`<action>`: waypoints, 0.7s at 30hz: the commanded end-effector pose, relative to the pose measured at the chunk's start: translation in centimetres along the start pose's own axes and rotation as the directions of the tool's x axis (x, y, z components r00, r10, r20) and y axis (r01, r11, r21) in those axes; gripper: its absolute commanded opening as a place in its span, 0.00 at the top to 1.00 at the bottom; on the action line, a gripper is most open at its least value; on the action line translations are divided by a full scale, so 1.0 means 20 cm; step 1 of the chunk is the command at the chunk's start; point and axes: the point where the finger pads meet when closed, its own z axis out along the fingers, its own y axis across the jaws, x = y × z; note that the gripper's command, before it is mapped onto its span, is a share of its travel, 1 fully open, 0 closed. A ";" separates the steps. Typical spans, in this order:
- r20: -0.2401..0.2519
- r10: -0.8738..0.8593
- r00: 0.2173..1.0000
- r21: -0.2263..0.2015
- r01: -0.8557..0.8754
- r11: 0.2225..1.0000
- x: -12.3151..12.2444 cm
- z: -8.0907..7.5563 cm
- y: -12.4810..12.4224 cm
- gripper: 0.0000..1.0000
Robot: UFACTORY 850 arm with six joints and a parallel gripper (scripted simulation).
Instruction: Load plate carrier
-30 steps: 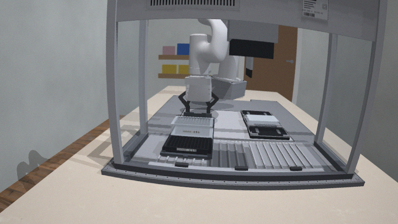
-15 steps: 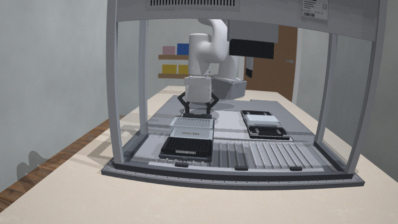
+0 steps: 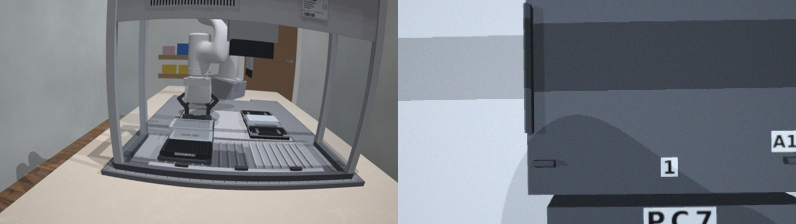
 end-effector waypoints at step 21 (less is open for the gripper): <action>-0.002 0.000 1.000 -0.001 0.000 1.000 0.09 0.00 0.00 0.18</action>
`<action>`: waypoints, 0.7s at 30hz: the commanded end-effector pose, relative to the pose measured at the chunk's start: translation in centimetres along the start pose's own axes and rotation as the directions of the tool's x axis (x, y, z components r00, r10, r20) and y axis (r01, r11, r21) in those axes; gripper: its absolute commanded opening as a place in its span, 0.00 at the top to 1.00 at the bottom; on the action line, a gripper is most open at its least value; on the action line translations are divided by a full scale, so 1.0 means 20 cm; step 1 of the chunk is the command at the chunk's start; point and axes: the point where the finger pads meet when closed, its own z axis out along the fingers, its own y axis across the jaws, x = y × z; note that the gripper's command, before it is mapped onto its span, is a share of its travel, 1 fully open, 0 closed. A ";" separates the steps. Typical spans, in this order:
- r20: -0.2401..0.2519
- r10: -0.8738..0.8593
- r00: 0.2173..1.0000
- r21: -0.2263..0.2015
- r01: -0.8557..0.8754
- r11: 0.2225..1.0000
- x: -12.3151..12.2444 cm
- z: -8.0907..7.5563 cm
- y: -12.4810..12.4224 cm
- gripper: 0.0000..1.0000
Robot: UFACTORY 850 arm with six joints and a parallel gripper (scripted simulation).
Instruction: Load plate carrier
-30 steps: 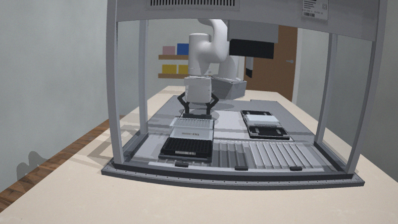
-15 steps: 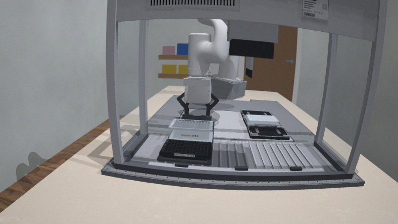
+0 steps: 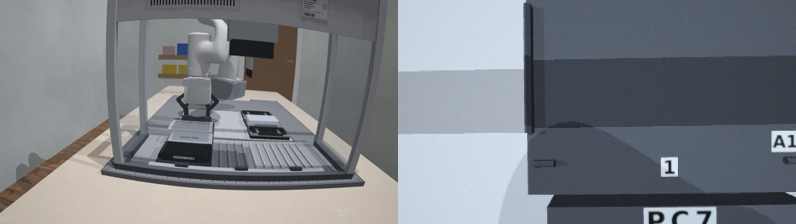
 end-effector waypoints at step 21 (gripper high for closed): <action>-0.002 0.000 1.000 0.000 0.000 1.000 0.04 0.00 0.00 0.18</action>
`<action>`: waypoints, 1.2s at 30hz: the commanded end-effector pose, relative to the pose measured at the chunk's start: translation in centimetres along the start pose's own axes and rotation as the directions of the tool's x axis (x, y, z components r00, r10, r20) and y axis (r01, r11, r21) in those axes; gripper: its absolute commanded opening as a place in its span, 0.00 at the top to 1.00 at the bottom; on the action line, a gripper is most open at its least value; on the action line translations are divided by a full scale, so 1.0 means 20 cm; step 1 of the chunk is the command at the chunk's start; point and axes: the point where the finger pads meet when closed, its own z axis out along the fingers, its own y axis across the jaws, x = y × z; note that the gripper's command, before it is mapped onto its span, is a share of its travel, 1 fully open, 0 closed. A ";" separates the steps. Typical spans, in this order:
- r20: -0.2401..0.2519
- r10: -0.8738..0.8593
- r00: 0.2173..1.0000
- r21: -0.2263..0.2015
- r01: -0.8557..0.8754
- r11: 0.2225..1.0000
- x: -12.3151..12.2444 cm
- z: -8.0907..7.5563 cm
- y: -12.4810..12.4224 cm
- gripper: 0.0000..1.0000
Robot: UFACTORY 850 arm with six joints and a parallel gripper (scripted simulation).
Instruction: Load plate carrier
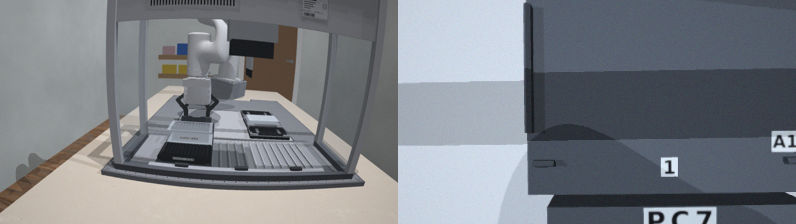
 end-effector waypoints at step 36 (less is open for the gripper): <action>-0.002 0.000 1.000 -0.001 0.000 1.000 0.04 0.00 0.00 0.18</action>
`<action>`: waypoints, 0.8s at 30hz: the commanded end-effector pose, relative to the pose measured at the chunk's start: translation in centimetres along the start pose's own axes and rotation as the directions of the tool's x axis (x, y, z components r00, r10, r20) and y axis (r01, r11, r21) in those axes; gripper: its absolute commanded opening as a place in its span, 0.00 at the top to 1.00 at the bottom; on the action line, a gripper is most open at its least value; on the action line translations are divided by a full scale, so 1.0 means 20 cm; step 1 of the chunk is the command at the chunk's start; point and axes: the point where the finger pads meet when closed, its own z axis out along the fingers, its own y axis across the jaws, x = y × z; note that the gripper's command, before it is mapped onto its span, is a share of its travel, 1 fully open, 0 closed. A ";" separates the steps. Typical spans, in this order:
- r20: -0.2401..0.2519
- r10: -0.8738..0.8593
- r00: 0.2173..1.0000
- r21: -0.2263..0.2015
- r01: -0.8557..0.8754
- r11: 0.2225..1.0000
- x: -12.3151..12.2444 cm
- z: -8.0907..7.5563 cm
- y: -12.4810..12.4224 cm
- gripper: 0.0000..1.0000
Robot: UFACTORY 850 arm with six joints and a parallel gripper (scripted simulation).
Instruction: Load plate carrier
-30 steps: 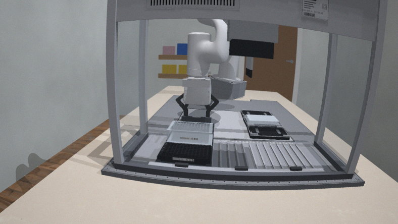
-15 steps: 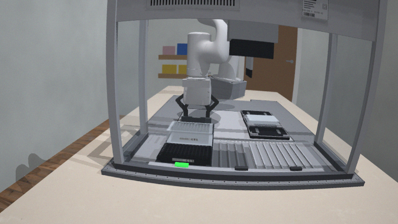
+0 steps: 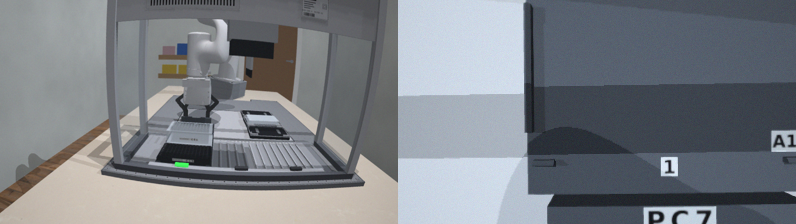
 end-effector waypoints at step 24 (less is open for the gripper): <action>-0.001 0.000 1.000 0.000 0.000 1.000 -0.01 0.00 0.00 0.18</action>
